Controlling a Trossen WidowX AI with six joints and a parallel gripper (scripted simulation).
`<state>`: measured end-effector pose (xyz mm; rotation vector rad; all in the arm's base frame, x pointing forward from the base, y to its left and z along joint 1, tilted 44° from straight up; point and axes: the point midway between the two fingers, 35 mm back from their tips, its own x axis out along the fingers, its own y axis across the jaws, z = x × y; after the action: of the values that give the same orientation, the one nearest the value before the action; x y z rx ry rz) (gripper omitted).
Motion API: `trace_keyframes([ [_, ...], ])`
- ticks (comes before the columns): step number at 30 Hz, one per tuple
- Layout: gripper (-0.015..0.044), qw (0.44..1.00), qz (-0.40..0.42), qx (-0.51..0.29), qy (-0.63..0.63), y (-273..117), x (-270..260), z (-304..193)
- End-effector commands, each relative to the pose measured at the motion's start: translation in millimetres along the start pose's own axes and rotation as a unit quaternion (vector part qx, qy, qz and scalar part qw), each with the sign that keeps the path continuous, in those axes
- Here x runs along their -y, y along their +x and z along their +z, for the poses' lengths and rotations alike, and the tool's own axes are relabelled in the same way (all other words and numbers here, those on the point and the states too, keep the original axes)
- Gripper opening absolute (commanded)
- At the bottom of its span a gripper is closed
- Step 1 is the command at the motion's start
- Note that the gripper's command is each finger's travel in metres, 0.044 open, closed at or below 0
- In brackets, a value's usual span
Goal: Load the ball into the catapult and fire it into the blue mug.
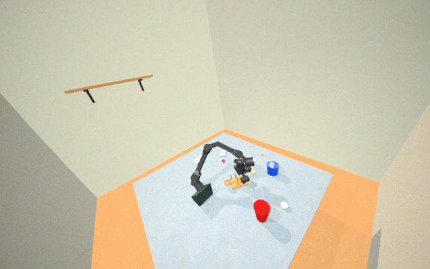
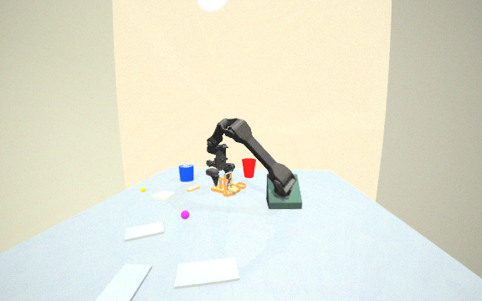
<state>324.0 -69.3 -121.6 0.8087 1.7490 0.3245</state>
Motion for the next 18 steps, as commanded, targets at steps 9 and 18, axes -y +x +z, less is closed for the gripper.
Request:
trace_keyframes([
  [9, 0.0256, 1.0, 0.0, -0.001, 0.0, 2.2, -0.1, -0.5],
  [18, 0.0118, 1.0, 0.0, -0.001, 0.0, 2.2, -0.1, -0.5],
])
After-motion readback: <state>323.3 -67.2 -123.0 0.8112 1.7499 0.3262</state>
